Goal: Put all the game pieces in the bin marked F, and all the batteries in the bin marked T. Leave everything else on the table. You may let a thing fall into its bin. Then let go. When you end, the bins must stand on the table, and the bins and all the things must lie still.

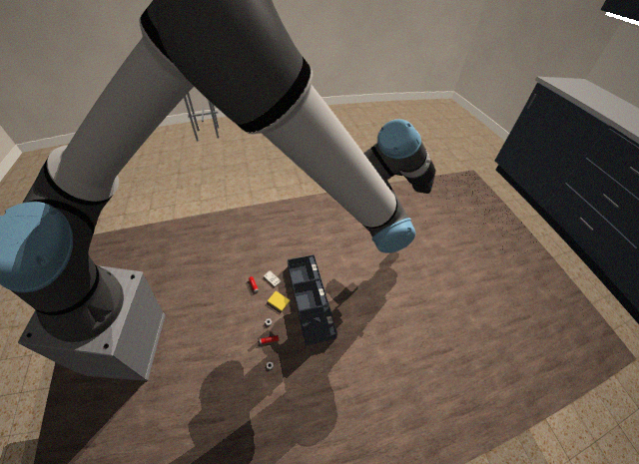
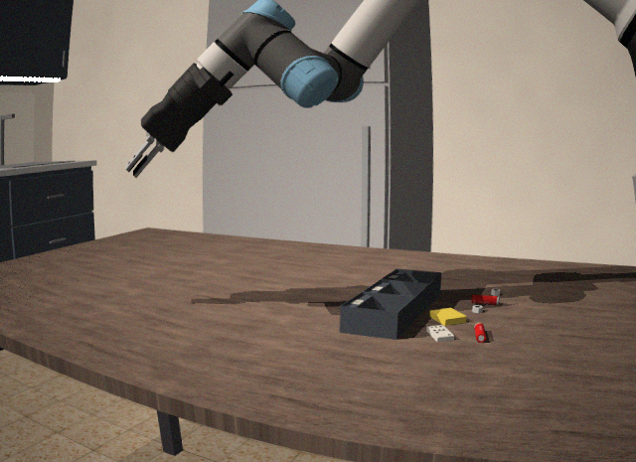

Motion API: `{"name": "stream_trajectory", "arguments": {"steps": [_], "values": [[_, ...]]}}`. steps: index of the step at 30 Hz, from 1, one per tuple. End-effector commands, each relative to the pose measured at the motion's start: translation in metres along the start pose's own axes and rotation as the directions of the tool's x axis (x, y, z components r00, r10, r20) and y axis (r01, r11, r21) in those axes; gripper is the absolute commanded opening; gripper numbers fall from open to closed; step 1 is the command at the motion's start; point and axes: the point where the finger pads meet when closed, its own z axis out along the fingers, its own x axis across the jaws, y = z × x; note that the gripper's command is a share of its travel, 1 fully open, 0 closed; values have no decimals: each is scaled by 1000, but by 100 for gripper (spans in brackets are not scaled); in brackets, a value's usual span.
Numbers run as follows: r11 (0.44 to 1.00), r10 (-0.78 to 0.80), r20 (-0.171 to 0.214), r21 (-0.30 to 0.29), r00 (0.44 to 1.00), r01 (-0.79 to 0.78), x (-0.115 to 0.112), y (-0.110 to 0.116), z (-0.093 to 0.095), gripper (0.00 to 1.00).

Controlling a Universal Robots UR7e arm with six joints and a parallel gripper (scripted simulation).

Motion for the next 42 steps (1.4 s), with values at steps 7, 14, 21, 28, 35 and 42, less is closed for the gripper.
{"name": "stream_trajectory", "arguments": {"steps": [7,14,21,28,35,42], "values": [[996,-89,88,21,992,87,-30,6,-29,31],[989,-146,141,47,979,141,-56,6,-53,31],[983,-182,172,67,968,172,-76,5,-71,31],[978,-204,190,81,960,192,-97,3,-90,31],[963,-262,234,123,936,239,-123,-3,-116,31],[944,-319,270,171,908,281,-135,-7,-128,31]]}}
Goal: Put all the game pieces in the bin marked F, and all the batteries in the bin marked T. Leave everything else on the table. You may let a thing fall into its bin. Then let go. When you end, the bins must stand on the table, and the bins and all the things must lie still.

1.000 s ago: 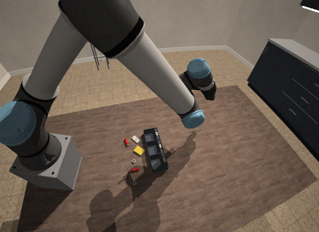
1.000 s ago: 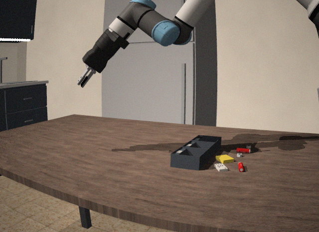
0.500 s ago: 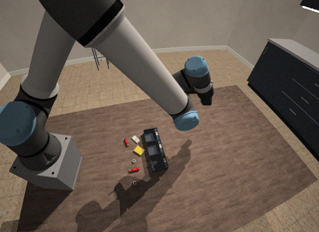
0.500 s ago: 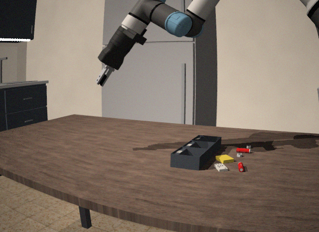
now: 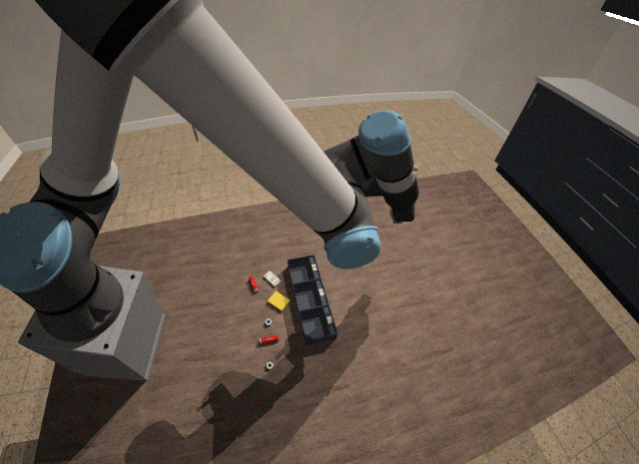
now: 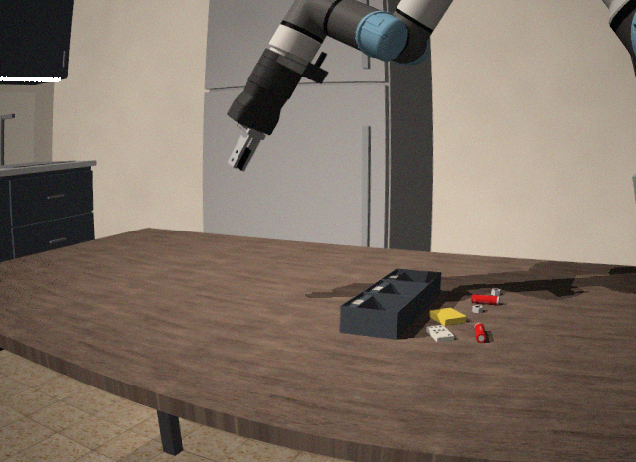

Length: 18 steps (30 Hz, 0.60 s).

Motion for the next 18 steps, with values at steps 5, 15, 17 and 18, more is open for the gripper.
{"name": "stream_trajectory", "arguments": {"steps": [5,15,17,18], "values": [[999,-47,36,27,998,46,-29,-18,-20,31],[993,-106,76,69,992,100,-57,-39,-38,31],[986,-142,96,99,985,133,-63,-43,-42,31],[981,-165,108,118,980,152,-68,-48,-46,31]]}}
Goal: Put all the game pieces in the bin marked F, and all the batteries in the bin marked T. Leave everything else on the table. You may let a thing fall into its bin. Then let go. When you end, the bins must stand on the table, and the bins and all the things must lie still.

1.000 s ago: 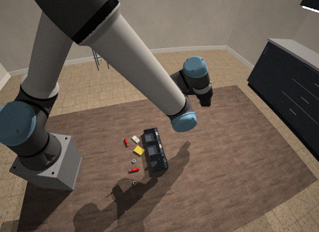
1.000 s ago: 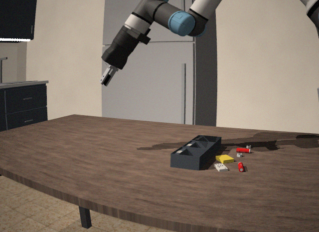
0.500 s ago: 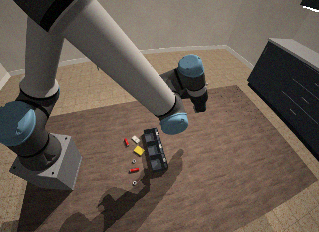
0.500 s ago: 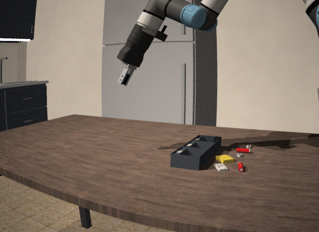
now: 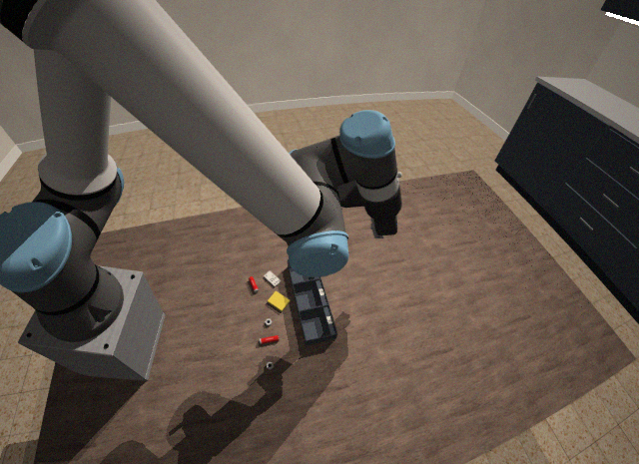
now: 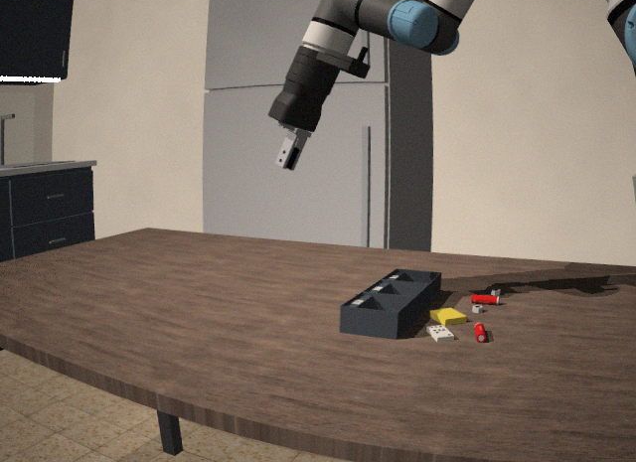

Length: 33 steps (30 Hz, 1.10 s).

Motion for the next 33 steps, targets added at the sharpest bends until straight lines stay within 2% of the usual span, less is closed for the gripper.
{"name": "stream_trajectory", "arguments": {"steps": [1,3,7,9,12,16,18,21,25,27,30,33], "values": [[997,-60,37,43,998,58,-19,-19,-12,31],[997,-60,37,43,998,58,-29,-29,-18,31],[997,-60,37,43,998,58,-29,-29,-18,31],[989,-118,66,93,991,112,-39,-41,-24,31],[989,-118,66,93,991,112,-53,-58,-32,31],[989,-118,66,93,991,112,-53,-58,-32,31],[975,-178,86,147,980,164,-62,-71,-38,31],[975,-178,86,147,980,164,-76,-89,-47,31],[975,-178,86,147,980,164,-76,-89,-47,31],[955,-237,98,204,967,214,-84,-102,-52,31],[955,-237,98,204,967,214,-97,-122,-61,31],[955,-237,98,204,967,214,-97,-122,-61,31]]}}
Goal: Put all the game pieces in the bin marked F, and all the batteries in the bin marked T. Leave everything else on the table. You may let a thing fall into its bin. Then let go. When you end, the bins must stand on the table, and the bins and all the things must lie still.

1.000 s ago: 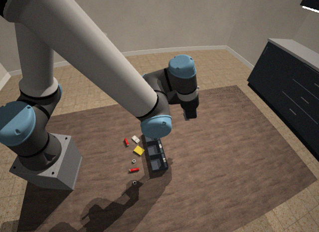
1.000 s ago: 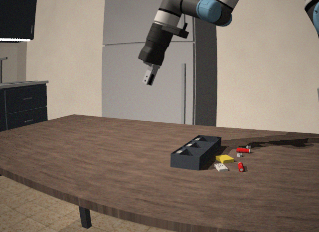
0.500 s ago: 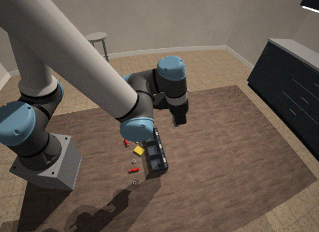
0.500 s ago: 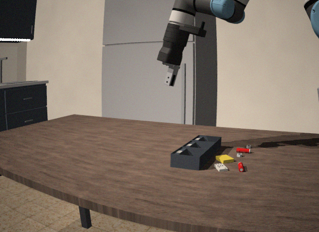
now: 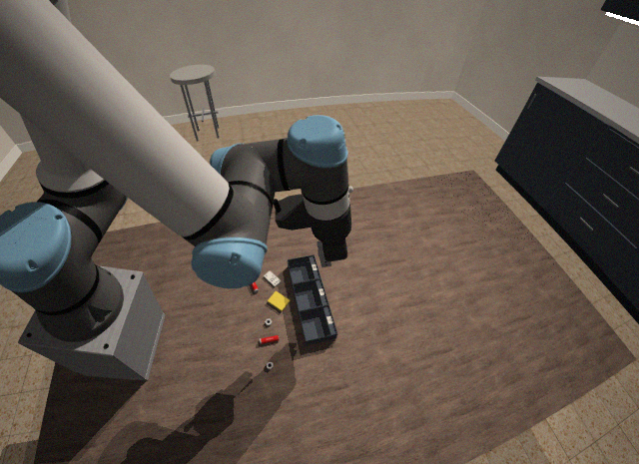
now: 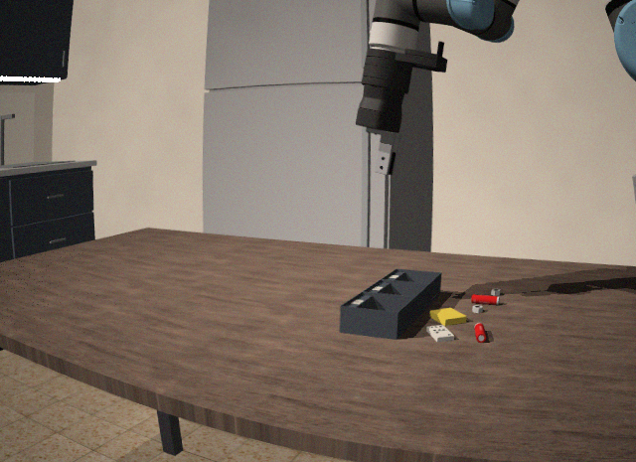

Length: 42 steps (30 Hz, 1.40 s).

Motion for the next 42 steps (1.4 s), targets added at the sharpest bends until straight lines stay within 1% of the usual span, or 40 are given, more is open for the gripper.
{"name": "stream_trajectory", "arguments": {"steps": [1,2,3,6,10,11,12,14,16,17,20,21,22,25,42], "values": [[1000,-14,5,10,1000,14,-7,-15,-5,31],[998,-50,14,44,999,49,-9,-23,-6,31],[995,-73,19,65,997,71,-12,-31,-7,31],[995,-73,19,66,997,71,-19,-55,-9,31],[995,-73,19,66,997,71,-19,-55,-9,31],[989,-109,22,100,994,106,-21,-63,-10,31],[984,-132,23,122,991,128,-24,-71,-11,31],[984,-132,24,123,991,128,-28,-87,-13,31],[984,-132,24,123,991,128,-28,-87,-13,31],[984,-132,24,123,991,128,-30,-95,-14,31],[984,-132,24,123,991,128,-30,-95,-14,31],[974,-167,21,158,986,162,-32,-103,-15,31],[966,-190,19,180,982,184,-33,-111,-15,31],[966,-190,19,180,982,184,-38,-136,-18,31],[966,-190,19,180,982,184,-39,-136,-18,31]]}}
